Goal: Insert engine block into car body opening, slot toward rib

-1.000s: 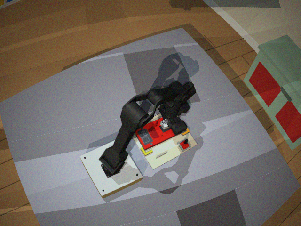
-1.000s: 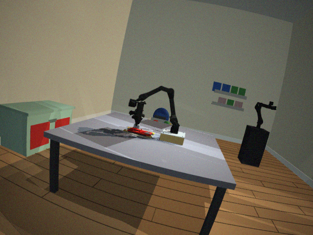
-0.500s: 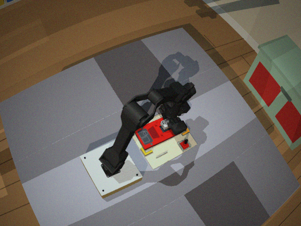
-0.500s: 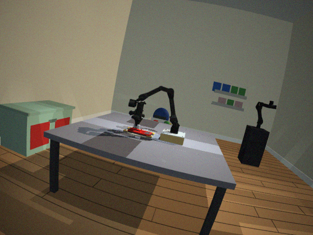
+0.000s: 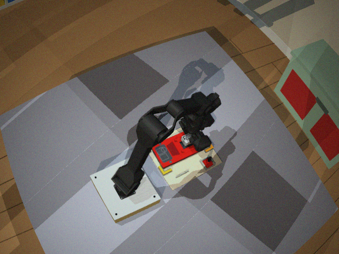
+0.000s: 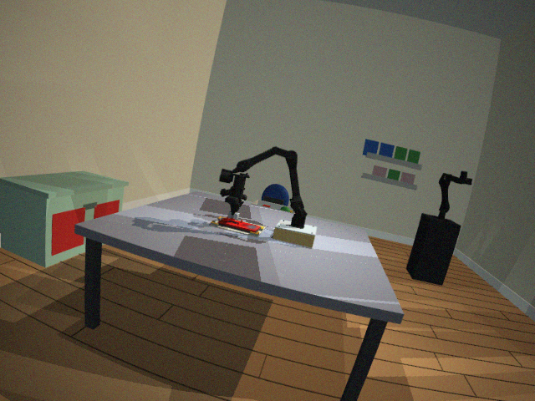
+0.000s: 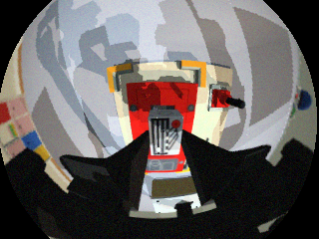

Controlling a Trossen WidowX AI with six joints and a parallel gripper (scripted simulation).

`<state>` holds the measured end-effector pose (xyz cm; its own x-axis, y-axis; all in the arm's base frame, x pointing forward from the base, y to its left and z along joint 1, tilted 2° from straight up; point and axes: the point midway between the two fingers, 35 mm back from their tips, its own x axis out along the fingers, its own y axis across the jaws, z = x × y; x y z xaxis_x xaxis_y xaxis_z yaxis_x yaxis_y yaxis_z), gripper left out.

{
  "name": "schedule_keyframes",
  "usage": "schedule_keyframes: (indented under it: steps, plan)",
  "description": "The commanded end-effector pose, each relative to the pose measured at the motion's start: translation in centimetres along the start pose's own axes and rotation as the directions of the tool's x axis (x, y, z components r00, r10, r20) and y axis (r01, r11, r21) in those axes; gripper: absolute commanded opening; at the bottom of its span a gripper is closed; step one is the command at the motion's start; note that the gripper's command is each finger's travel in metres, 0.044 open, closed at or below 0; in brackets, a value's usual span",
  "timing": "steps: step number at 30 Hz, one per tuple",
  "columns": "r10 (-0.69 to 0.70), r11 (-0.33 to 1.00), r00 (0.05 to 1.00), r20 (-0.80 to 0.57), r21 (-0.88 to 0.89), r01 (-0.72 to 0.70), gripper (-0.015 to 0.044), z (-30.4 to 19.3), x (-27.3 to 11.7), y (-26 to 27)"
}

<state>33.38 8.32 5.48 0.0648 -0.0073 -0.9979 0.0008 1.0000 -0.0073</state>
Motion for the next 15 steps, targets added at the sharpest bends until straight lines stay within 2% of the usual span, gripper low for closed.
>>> schedule_keyframes:
  steps: [1,15]
  plan:
    - [-0.004,1.000,1.000,0.002,-0.003,0.004,0.0159,0.08,0.01,-0.05]
    - [-0.004,0.999,1.000,0.002,0.045,0.004,0.0159,0.06,0.01,-0.05]
